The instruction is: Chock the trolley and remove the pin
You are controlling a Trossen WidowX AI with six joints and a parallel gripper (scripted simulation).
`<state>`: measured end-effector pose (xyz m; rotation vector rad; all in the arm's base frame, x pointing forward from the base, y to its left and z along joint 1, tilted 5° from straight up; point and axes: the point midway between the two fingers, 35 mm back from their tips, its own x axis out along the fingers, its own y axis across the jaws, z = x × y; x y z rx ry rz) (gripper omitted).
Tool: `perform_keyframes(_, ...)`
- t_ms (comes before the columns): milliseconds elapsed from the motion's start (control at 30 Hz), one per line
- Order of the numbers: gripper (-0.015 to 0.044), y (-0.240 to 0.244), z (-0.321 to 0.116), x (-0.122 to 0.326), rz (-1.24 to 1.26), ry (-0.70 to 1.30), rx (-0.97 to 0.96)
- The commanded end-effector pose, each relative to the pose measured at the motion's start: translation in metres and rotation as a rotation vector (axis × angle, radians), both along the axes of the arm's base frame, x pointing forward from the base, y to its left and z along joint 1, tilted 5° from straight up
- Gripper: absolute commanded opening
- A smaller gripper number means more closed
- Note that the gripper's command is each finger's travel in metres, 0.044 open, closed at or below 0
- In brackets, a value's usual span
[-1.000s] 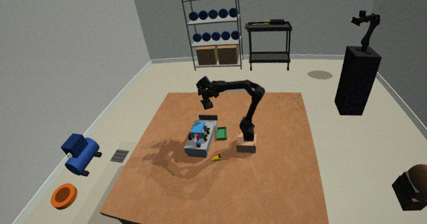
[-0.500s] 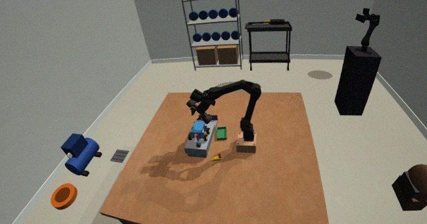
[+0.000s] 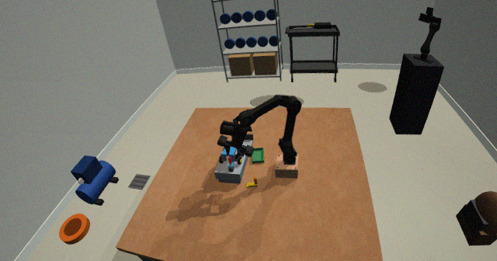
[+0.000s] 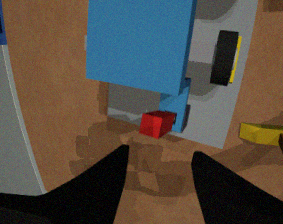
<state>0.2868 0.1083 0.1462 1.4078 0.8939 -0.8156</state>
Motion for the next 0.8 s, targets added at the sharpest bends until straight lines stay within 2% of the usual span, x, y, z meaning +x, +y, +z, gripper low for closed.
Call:
perform_keyframes(0,0.0190,0.014,-0.018,-0.022,0.040,0.102,-0.016)
perform_keyframes(367,0.0190,0.040,-0.056,-0.107,0.141,0.422,-0.152)
perform_keyframes(767,0.0190,0.039,-0.084,-0.105,0.142,0.427,-0.155)
